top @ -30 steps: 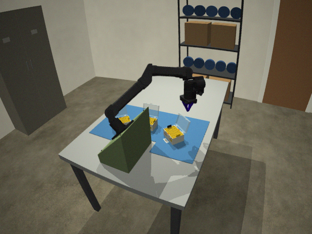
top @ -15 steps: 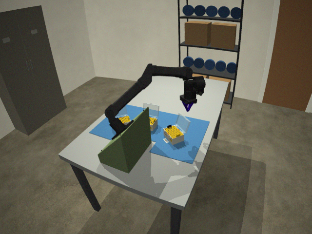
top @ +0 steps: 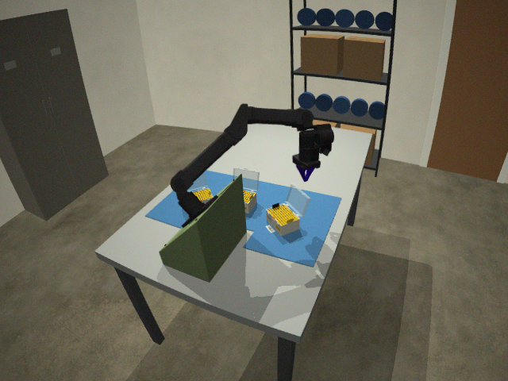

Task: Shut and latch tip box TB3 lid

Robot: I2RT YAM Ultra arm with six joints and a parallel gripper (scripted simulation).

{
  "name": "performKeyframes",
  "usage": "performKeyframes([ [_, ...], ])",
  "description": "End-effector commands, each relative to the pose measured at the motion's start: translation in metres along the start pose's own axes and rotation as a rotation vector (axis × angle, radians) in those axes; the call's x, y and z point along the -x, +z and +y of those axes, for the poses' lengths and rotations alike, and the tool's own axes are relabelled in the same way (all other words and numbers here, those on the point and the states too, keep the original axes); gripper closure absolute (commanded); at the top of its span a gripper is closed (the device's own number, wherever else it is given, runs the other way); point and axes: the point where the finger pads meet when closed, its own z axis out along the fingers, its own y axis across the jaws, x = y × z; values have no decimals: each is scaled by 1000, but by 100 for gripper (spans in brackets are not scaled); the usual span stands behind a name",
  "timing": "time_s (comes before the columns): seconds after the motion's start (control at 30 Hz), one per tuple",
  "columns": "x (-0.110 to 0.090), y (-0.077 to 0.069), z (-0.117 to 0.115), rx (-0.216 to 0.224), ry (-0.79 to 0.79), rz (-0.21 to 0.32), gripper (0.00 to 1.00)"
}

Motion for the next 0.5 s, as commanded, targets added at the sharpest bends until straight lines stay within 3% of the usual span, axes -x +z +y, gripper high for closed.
performKeyframes([
  [0.0,8,21,-12,15,23,-4,100],
  [0.47,8,41,-11,15,23,-4,100],
])
